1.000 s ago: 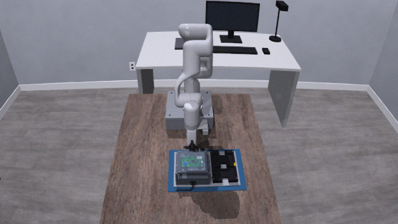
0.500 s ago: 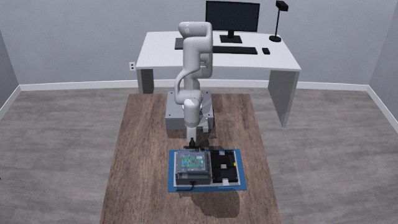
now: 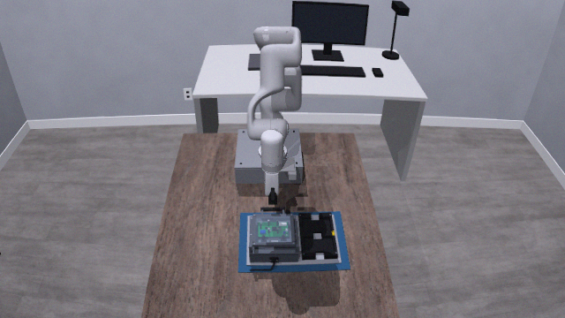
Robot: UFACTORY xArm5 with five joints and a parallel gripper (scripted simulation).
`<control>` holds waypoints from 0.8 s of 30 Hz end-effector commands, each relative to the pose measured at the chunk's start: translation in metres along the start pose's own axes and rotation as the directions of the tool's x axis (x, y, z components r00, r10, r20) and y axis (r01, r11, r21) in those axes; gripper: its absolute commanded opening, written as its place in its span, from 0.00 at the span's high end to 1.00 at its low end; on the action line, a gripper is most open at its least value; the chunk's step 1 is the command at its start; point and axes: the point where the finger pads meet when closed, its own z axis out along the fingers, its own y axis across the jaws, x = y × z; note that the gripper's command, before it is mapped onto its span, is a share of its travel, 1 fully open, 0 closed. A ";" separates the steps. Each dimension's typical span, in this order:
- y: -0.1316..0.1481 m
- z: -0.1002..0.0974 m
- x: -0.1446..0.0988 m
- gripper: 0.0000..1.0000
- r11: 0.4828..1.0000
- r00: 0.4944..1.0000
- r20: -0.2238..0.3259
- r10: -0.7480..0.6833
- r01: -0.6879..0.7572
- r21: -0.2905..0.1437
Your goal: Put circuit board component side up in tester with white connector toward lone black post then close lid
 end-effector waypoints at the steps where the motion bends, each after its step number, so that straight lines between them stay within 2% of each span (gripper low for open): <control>1: 0.001 -0.018 0.000 0.76 1.000 1.000 0.000 0.000 0.000 -0.002; 14: 0.001 -0.040 0.000 0.76 1.000 1.000 0.000 0.000 0.000 -0.002; 24: 0.001 -0.044 0.001 0.76 1.000 1.000 0.000 0.000 0.000 -0.002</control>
